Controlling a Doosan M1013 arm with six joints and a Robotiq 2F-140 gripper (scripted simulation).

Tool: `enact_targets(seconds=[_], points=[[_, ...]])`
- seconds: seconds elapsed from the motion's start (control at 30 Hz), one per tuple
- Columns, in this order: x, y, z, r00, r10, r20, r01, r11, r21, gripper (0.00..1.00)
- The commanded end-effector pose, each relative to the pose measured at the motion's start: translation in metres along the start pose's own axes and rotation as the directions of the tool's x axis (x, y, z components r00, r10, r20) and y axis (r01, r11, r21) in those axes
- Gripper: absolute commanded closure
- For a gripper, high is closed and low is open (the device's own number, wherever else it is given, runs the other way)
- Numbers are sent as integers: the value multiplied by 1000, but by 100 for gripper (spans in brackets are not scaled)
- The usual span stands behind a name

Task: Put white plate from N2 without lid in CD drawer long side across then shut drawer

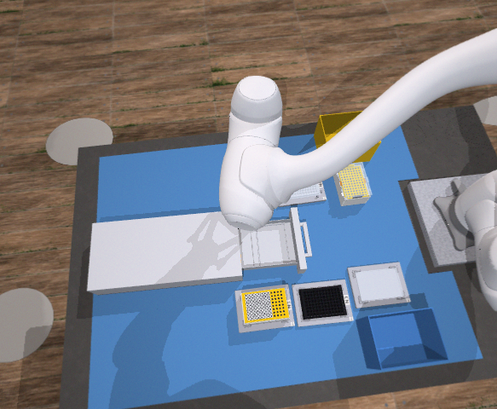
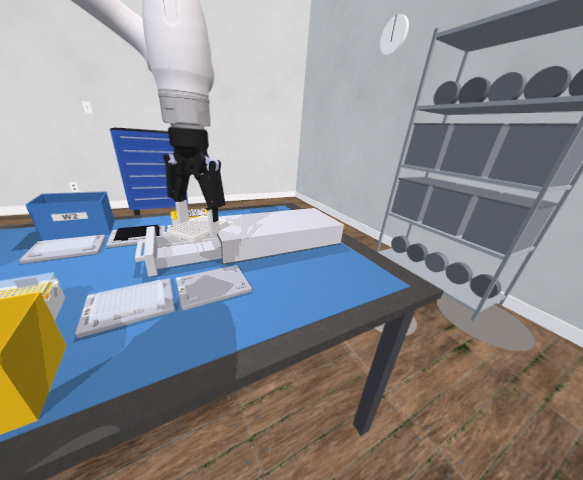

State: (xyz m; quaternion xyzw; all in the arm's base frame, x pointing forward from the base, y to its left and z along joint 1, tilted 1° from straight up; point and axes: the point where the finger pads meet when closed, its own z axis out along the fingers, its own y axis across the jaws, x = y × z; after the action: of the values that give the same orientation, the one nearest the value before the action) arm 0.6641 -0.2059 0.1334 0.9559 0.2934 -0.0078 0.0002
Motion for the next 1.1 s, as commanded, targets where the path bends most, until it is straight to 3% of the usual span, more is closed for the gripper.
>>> enact_targets(seconds=[0.0,0.23,0.47,0.53,0.87,1.07], points=[[2,-4,0,998,-58,-4,58,998,2,100],[9,-21,0,958,-287,-4,287,958,1,100],[17,-38,0,865,-501,-4,501,865,0,100],[17,-38,0,865,-501,-4,501,865,0,100],[28,-63,0,662,-749,-4,749,662,-1,100],[33,-75,0,662,-749,-4,749,662,-1,100]])
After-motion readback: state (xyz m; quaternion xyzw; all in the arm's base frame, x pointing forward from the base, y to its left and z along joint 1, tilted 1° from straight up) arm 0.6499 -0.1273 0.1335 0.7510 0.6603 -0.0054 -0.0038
